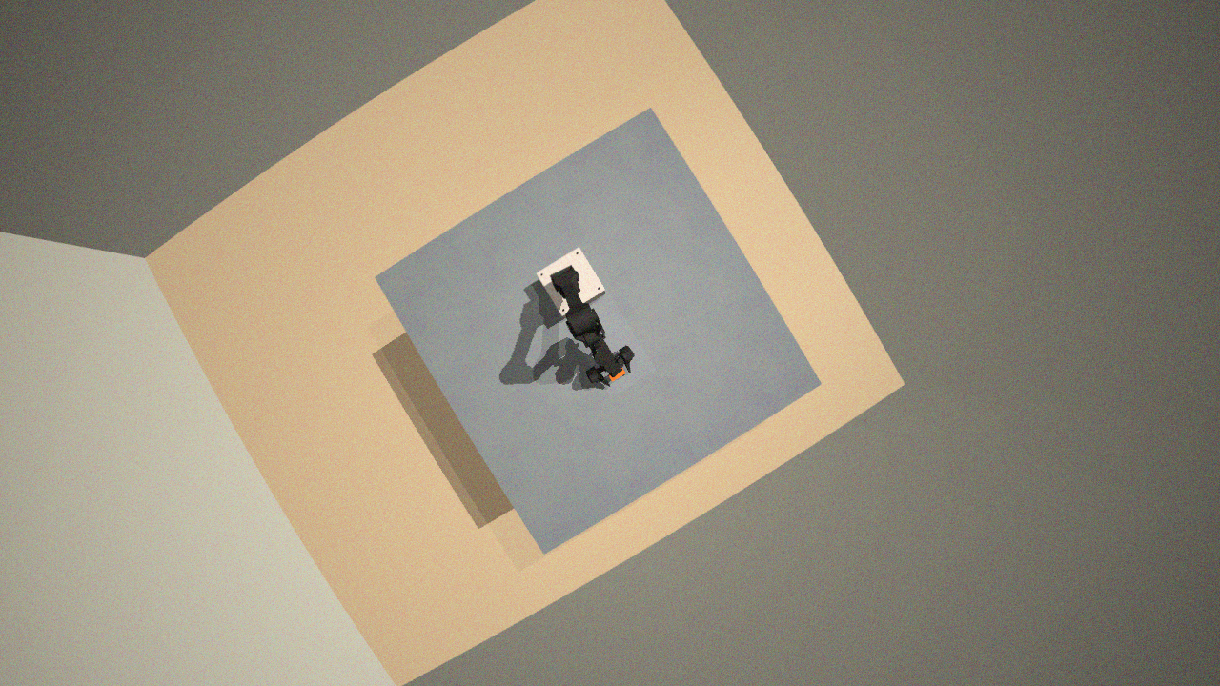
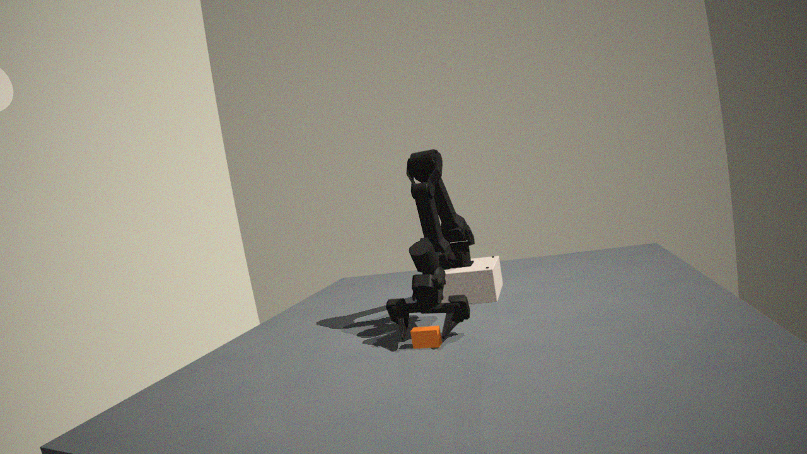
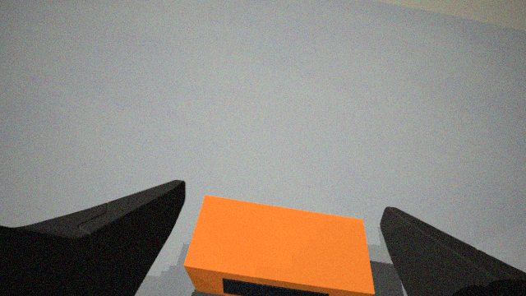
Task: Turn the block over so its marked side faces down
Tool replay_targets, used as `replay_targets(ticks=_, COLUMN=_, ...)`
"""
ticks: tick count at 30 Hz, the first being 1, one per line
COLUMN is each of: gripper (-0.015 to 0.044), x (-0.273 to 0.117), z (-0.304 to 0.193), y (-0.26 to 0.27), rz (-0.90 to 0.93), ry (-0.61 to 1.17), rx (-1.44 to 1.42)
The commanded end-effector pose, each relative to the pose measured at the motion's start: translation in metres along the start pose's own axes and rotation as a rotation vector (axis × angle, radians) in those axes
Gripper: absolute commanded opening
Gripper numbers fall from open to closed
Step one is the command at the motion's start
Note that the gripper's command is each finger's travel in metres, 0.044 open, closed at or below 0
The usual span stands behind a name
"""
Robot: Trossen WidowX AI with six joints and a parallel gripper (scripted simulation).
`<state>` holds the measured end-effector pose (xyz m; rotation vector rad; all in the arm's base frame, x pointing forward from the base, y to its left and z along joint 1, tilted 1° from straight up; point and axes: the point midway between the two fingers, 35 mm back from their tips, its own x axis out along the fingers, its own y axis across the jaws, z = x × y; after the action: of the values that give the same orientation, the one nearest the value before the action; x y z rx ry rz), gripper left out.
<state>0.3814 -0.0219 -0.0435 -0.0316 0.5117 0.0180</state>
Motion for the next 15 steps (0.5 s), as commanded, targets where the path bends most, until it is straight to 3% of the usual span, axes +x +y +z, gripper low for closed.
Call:
replay_targets(ticks=1, gripper=0.044, x=-0.002, z=0.022, y=-0.002, rz=0.007, ry=0.122, rx=-0.014)
replay_targets(ticks=7, gripper=0.044, x=-0.035, z=0.041, y=-0.001, rz=0.009, ry=0.347, rx=0.024)
replay_targets(ticks=15, gripper=0.044, x=-0.06, z=0.048, y=0.0, rz=0.008, ry=0.441, rx=0.039)
